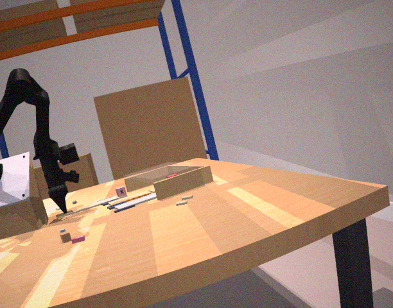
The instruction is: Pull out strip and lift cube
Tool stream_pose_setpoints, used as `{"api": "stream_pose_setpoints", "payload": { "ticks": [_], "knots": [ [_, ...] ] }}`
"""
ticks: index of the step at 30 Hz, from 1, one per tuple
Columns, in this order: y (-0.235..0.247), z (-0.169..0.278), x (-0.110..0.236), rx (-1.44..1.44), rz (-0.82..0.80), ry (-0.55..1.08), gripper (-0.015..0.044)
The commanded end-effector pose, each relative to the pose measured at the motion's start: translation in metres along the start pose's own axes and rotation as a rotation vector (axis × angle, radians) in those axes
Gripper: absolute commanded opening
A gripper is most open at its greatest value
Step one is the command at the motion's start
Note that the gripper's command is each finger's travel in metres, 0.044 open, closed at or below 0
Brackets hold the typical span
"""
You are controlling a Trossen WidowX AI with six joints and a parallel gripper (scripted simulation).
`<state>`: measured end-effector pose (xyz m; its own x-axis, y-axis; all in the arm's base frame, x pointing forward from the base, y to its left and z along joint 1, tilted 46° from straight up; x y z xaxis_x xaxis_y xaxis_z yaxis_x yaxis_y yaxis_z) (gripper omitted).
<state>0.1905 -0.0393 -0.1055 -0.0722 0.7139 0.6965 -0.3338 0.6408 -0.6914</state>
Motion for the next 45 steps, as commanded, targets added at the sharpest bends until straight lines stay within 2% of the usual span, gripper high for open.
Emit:
{"api": "stream_pose_setpoints", "payload": {
  "ticks": [1,29,35,41,45],
  "knots": [
    [0.001,0.010,-0.003,0.017,0.000,0.034,0.0000],
    [0.001,0.010,-0.003,0.017,0.000,0.034,0.0000],
    [0.000,-0.004,0.040,0.015,-0.003,0.030,0.0000],
    [-0.002,-0.001,0.041,0.016,-0.002,0.032,0.0000],
    [-0.004,-0.020,0.041,-0.014,-0.002,0.031,0.0105]
  ]
}}
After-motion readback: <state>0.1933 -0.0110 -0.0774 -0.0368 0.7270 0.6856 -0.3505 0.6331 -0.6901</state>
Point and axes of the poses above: the point midway between the two fingers, 35 mm back from their tips, its own x axis back along the fingers, its own y axis across the jaws, z = x × y, the point moved 5 cm from there along x, back along the fingers, and after that the axes turned 5 degrees about x, right-handed, at the moved point
